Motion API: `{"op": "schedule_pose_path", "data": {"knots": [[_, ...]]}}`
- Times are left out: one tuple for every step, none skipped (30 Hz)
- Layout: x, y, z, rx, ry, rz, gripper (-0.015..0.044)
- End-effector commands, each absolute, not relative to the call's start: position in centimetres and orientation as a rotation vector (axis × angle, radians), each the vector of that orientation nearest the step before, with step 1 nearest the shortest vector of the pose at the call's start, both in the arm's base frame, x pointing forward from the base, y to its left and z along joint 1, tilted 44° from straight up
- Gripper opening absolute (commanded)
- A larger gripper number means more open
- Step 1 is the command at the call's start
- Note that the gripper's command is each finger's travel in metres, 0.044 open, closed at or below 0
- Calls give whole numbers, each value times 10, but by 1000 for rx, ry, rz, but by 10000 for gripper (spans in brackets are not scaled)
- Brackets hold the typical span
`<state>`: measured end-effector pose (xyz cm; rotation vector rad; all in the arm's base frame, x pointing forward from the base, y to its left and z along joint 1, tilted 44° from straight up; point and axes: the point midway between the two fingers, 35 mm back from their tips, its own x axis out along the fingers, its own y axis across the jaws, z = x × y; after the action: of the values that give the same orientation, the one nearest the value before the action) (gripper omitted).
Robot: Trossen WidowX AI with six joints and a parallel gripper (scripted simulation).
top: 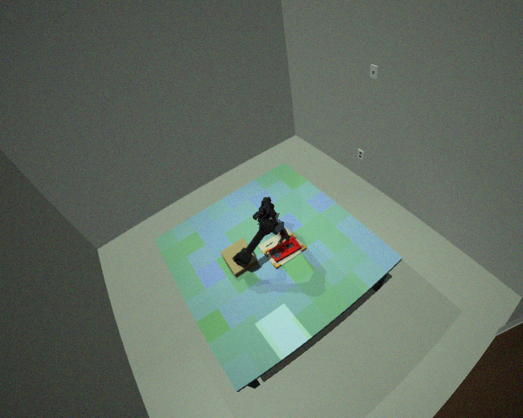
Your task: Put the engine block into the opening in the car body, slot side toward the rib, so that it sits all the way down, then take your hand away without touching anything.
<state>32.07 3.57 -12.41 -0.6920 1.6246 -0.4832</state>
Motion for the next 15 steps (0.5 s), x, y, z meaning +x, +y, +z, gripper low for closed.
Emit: {"op": "schedule_pose_path", "data": {"knots": [[321, 31, -129, -700, 1620, -479, 0], [321, 30, -131, -701, 1620, -480, 0], [320, 28, -133, -701, 1620, -480, 0], [320, 26, -134, -701, 1620, -480, 0], [320, 25, -135, -701, 1620, -480, 0], [320, 25, -135, -701, 1620, -480, 0], [320, 25, -135, -701, 1620, -480, 0], [320, 25, -135, -701, 1620, -480, 0], [320, 25, -135, -701, 1620, -480, 0], [320, 25, -135, -701, 1620, -480, 0], [320, 29, -133, -700, 1620, -475, 26], [320, 29, -133, -700, 1620, -475, 53], [320, 29, -133, -700, 1620, -475, 79], [320, 29, -133, -700, 1620, -475, 105], [320, 29, -133, -700, 1620, -475, 131]]}}
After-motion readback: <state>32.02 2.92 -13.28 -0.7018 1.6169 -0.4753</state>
